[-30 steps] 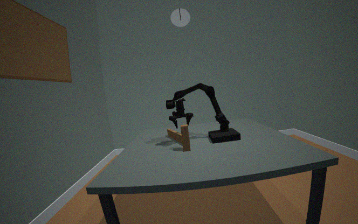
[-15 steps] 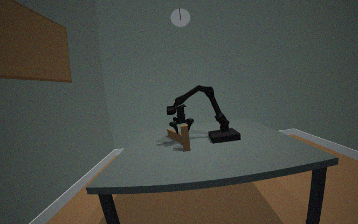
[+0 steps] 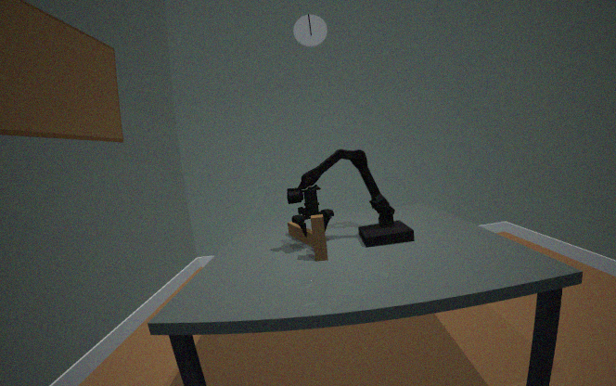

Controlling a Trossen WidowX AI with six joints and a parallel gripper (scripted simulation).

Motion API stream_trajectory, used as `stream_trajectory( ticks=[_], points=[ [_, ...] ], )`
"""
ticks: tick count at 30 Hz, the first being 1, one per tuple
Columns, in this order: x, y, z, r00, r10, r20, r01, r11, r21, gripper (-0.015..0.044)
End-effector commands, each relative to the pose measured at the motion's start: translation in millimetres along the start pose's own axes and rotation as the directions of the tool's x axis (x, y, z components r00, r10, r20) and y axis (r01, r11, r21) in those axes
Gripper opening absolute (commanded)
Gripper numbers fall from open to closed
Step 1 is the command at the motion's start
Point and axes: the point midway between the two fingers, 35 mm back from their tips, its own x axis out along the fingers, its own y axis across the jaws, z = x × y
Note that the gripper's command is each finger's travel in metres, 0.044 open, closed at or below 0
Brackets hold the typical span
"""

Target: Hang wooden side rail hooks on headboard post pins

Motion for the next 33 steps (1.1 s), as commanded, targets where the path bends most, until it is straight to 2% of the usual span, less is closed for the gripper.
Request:
stream_trajectory(
  ticks=[1,28,33],
  points=[
    [5.2,0.2,0.6,1.0,0.001,0.004,-0.001,1.0,0.0,0.044],
    [45.7,-2.0,0.3,1.0,0.0,0.004,0.0,1.0,0.0,0.044],
    [45.7,-2.0,0.3,1.0,0.0,0.004,0.0,1.0,0.0,0.0309]
  ],
)
